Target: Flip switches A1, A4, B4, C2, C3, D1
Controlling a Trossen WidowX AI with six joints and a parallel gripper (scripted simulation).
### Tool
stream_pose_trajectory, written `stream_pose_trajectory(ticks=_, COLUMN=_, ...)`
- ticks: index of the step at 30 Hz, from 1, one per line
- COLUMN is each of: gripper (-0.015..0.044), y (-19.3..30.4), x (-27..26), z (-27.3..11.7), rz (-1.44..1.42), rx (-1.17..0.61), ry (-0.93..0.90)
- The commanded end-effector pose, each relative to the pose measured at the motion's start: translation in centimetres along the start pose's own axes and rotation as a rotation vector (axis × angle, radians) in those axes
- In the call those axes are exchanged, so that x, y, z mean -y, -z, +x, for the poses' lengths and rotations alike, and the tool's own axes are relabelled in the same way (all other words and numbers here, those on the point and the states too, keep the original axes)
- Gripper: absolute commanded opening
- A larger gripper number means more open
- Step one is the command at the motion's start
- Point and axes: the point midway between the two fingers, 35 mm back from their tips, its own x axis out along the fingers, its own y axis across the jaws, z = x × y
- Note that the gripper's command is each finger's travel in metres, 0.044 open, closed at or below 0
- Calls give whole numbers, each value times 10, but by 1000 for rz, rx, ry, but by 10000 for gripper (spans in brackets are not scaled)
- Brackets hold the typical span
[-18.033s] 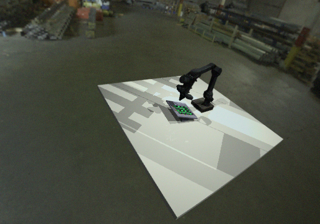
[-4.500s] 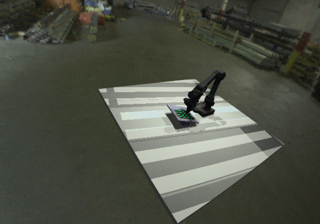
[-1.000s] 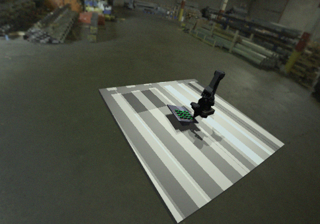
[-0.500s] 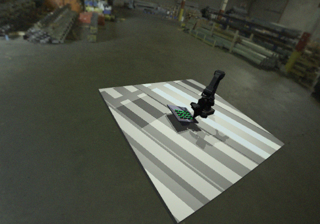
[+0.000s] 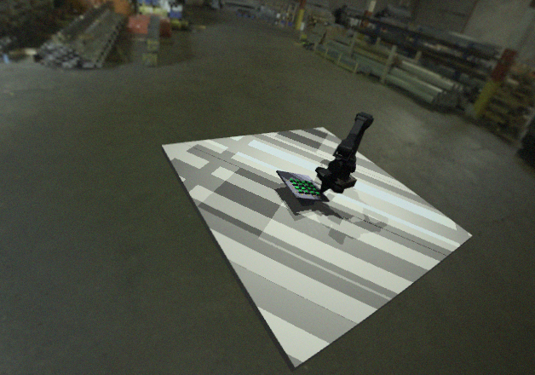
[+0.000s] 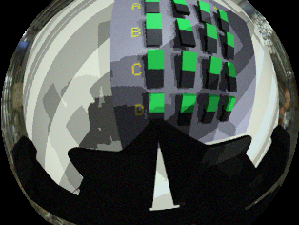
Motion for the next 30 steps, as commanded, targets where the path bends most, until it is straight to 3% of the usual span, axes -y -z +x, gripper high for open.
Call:
stream_pose_trajectory(ticks=1, gripper=0, y=-1, x=0, z=1, rz=-4, rx=3, ry=-1)
stream_pose_trajectory(ticks=14, gripper=0, y=-1, x=0, z=3, rz=-4, rx=3, ry=-1)
stream_pose_trajectory(ticks=20, gripper=0, y=-3, x=0, z=-60, rz=-4, rx=-23, ry=-2)
stream_pose_trajectory(ticks=26, gripper=0, y=-5, x=1, z=-63, rz=-4, rx=-24, ry=-2)
stream_pose_trajectory(ticks=30, gripper=0, y=-45, x=22, z=-66, rz=-4, rx=-24, ry=0)
